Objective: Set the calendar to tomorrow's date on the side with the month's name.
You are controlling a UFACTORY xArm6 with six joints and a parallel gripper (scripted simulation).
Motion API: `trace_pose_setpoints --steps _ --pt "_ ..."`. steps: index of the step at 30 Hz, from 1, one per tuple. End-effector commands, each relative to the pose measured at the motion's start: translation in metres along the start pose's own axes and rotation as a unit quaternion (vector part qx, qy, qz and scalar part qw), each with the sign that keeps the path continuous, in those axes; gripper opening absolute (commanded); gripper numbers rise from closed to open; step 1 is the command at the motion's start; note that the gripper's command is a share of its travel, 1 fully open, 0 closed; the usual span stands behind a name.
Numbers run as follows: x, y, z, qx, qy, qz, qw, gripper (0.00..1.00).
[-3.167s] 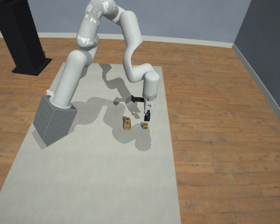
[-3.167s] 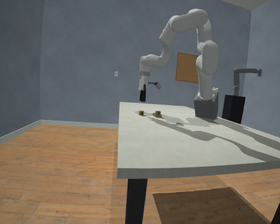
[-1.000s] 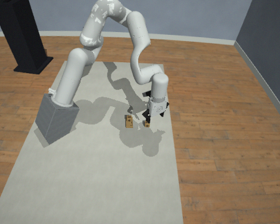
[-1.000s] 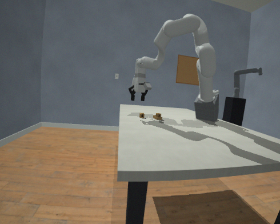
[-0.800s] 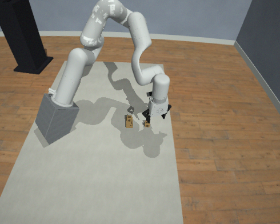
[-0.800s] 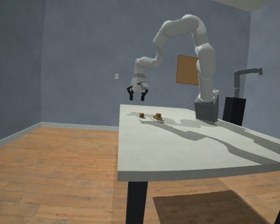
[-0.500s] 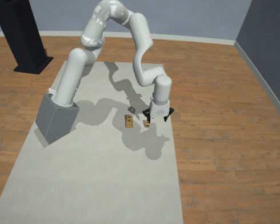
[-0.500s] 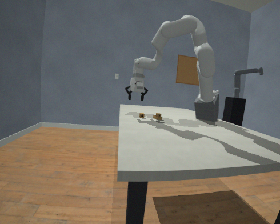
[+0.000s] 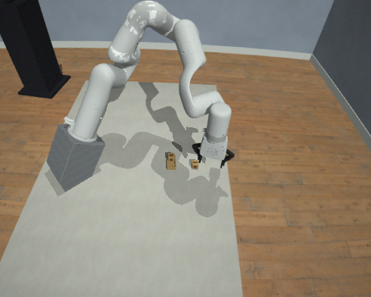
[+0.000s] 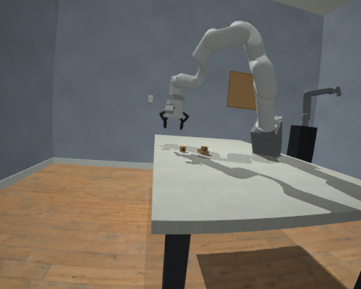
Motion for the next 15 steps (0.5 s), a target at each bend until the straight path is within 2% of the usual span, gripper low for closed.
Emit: trace_pose_setpoints --steps 1,6,15 --pt "0.0049 -0.0016 0.0080 -0.004 0.085 -0.005 0.996 1.00" --pt "0.0078 -0.0019 0.0108 -0.004 0.124 -0.005 0.992 1.00" --pt "0.0080 0.0003 0.0109 -0.004 0.126 -0.005 0.992 1.00"
Point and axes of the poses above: the point where the finger pads meet when closed, its own y axis out along the fingers, its own z axis across the jaws, x = y × z, the point moved 8 cm from there along -y, back along the fingers, and after that the axes turned 1 degree about y, right-handed, at the moved point
